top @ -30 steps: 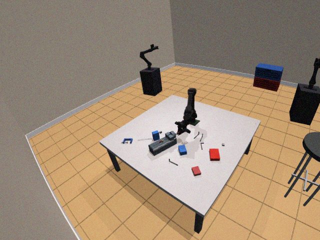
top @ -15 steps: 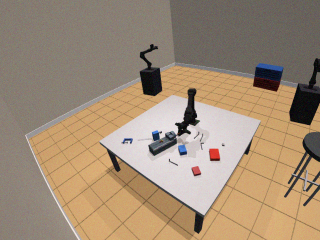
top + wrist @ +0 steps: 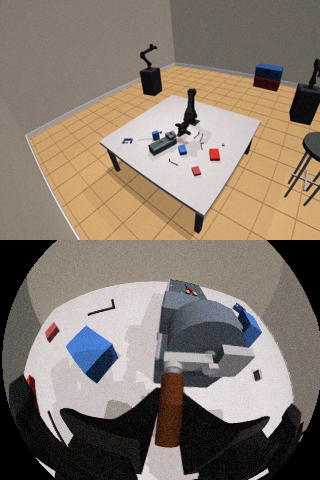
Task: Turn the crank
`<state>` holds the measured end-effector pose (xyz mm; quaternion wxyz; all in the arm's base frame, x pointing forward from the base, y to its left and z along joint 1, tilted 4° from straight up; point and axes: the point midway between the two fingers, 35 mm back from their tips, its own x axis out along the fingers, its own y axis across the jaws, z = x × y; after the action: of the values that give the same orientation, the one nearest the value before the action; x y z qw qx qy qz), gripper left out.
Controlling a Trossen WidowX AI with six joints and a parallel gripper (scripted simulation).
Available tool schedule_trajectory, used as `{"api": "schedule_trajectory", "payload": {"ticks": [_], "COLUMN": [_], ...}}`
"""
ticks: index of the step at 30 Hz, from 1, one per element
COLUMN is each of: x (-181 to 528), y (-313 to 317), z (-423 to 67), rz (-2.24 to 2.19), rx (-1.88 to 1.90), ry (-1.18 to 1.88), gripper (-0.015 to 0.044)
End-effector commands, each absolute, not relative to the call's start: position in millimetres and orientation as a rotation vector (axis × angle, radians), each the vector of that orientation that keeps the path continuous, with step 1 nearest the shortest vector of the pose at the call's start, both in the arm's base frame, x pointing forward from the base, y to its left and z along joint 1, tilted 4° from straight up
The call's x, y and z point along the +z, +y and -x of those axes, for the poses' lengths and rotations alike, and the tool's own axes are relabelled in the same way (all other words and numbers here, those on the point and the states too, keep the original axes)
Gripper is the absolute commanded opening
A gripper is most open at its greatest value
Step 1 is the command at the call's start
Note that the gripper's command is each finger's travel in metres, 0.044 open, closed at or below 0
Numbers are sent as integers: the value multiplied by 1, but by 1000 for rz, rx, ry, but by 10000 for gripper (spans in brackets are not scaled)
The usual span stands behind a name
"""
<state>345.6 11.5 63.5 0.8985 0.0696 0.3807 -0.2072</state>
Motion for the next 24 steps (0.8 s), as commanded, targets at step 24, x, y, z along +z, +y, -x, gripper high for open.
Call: {"api": "schedule_trajectory", "payload": {"ticks": [24], "x": [45], "y": [3], "z": [-342], "rz": [-138], "rx": [-429], "ry": [806], "gripper": [0]}}
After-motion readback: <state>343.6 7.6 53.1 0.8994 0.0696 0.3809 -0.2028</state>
